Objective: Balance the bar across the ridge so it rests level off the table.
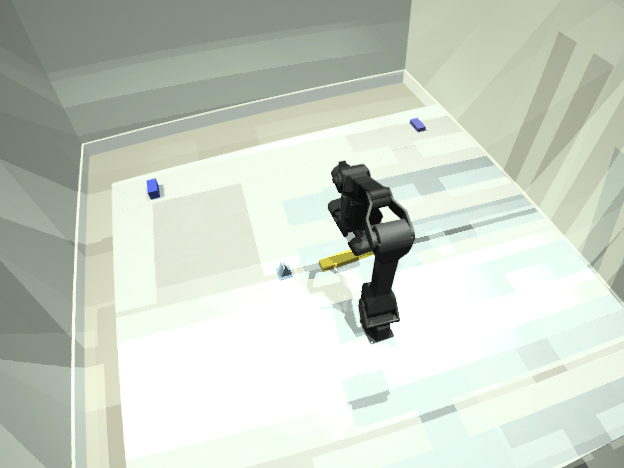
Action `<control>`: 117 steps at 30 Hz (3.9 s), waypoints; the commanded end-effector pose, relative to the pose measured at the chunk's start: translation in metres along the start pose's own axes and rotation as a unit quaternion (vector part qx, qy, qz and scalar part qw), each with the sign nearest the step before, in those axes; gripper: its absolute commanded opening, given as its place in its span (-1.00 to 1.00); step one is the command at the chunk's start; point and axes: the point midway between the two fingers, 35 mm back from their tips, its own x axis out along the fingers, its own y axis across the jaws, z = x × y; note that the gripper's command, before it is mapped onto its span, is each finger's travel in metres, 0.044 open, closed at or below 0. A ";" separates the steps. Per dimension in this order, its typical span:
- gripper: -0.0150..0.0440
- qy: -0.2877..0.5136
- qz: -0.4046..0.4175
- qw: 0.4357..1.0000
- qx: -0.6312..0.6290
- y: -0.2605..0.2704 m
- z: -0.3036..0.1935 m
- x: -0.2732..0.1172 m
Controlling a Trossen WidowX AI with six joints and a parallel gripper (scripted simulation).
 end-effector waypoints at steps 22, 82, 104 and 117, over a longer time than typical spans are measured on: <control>0.58 -0.002 -0.009 1.000 0.002 -0.006 0.000 0.045; -0.49 -0.002 -0.009 1.000 0.002 -0.002 0.000 -0.036; -0.49 0.000 -0.008 1.000 0.005 0.020 -0.048 -0.047; -0.49 0.002 -0.008 1.000 0.008 0.031 -0.092 -0.049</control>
